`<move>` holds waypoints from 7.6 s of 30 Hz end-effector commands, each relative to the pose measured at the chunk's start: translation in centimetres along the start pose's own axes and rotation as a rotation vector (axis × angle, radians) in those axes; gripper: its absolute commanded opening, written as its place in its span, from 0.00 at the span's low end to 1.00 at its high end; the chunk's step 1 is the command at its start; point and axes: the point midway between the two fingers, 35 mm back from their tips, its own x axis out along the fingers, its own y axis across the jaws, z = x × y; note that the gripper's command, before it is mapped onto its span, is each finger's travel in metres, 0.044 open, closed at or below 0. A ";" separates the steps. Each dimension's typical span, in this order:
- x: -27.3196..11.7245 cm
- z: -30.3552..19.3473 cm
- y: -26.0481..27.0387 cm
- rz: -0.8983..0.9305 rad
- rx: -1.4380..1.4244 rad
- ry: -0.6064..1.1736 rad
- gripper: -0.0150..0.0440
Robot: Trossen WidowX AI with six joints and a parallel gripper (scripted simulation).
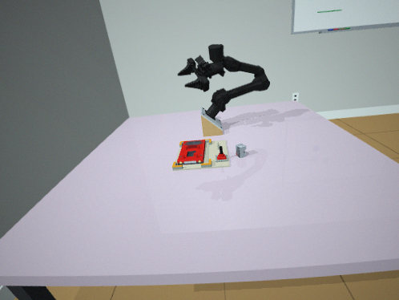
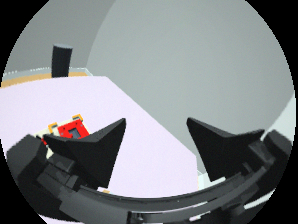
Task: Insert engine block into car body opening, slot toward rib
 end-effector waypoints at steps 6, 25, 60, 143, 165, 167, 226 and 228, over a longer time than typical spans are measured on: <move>0.1 0.4 0.7 0.035 -0.054 0.010 1.00; 0.1 3.3 7.4 0.351 -0.586 0.056 1.00; -2.5 4.6 21.4 1.020 -1.510 -0.085 1.00; -6.6 -6.4 38.4 1.718 -2.068 -0.601 1.00; -6.4 -7.7 39.1 1.719 -2.066 -0.602 0.51; -6.4 -7.7 39.1 1.719 -2.066 -0.602 0.45; -8.6 0.8 32.9 1.717 -2.070 -0.598 0.25; -8.6 0.8 32.9 1.717 -2.070 -0.598 0.25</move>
